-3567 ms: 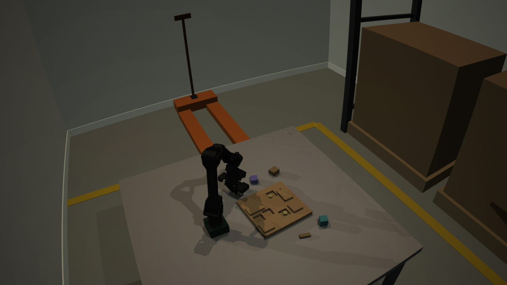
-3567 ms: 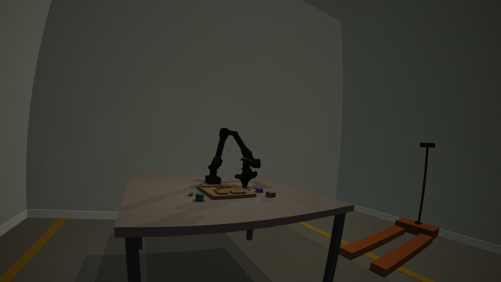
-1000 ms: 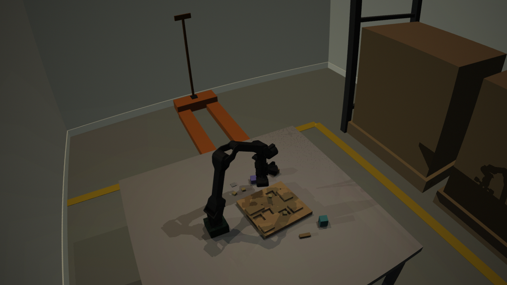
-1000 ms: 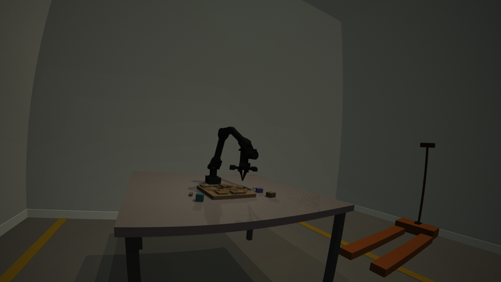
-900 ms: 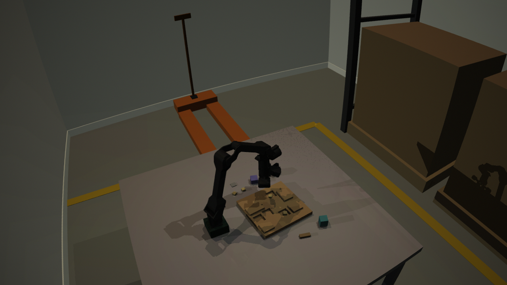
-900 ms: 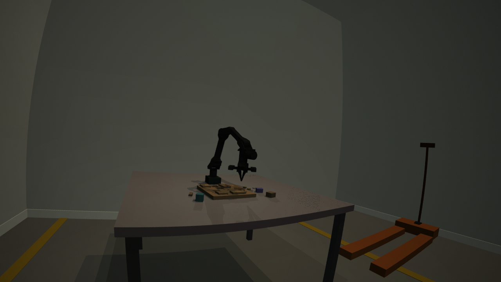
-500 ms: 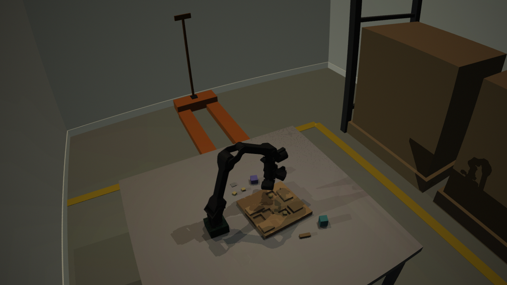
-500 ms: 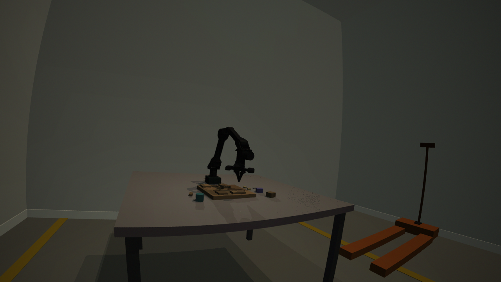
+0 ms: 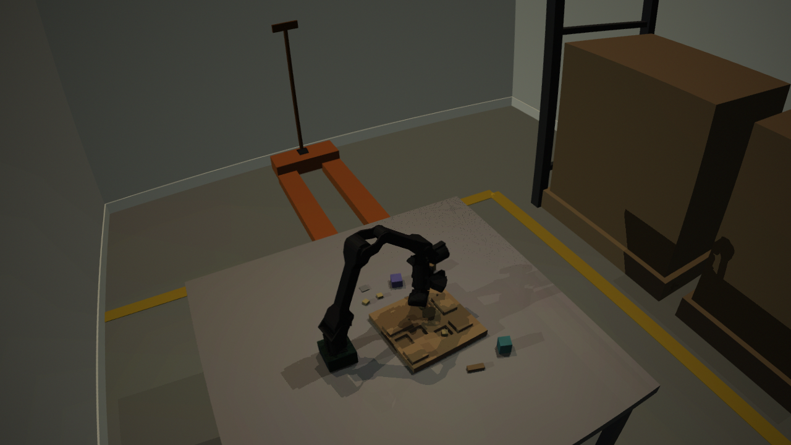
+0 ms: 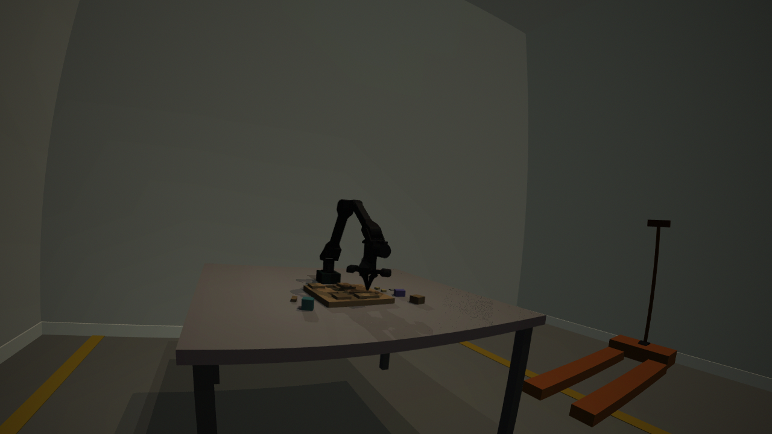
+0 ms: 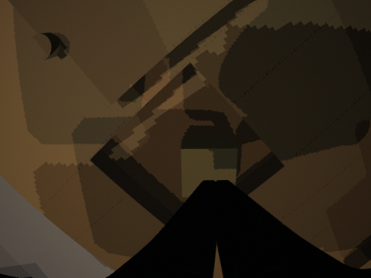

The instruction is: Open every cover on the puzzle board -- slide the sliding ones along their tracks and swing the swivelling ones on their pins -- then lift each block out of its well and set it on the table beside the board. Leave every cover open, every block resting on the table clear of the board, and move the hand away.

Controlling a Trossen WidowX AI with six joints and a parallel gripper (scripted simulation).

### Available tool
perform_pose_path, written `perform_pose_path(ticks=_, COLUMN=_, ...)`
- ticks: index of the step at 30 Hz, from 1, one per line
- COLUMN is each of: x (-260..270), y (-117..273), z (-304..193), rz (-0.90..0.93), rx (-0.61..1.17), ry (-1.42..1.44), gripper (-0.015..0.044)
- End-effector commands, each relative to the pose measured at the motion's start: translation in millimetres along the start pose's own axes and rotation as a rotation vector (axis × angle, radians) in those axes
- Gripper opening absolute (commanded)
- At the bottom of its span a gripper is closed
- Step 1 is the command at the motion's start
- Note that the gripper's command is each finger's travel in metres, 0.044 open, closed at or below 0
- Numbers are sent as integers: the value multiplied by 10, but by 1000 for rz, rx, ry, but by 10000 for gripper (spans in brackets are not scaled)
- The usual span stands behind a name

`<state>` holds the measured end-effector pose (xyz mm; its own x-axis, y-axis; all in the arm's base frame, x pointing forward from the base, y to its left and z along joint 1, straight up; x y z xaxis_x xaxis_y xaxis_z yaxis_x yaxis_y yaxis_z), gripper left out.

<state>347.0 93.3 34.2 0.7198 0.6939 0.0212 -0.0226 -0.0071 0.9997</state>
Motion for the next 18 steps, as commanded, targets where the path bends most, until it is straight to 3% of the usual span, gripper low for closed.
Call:
perform_pose_path(ticks=1, x=5, y=-30, z=-7, rz=7, rx=1, ry=-6, gripper=0)
perform_pose_path(ticks=18, x=12, y=-132, z=-8, rz=7, rx=1, ry=-6, gripper=0)
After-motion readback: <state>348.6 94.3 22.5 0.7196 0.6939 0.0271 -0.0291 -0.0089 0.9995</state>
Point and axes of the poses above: the point midway between the two fingers, 35 mm back from their tips, its own y axis back along the fingers, its own x axis across the jaws, z = x × y, the point moved 1 cm from there along y, back along the fingers, and after that the axes turned 13 degrees about -y, right-handed, at the moved point
